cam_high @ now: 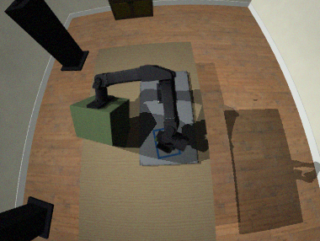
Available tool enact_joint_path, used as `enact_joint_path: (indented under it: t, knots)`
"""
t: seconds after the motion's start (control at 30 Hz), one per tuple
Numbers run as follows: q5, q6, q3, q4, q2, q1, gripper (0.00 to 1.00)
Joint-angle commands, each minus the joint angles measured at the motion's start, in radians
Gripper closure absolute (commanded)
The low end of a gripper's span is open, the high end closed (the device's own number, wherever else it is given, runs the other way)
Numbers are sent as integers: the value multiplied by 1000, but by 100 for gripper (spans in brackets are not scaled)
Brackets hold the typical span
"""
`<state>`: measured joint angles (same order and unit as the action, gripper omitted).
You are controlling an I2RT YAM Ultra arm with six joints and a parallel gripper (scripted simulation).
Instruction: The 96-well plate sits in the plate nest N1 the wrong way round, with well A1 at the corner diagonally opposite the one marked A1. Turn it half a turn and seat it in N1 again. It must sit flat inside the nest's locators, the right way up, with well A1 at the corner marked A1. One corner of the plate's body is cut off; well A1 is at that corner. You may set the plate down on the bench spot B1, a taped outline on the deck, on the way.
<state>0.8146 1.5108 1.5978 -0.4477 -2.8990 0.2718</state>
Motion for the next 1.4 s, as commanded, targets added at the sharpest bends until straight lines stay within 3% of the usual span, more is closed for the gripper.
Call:
enact_joint_path:
  t: [0.0, 1.37]
  knots:
    - [10, -10, 2, 6, 5, 14, 100]
    - [14, -53, 4, 63, -23, -15, 100]
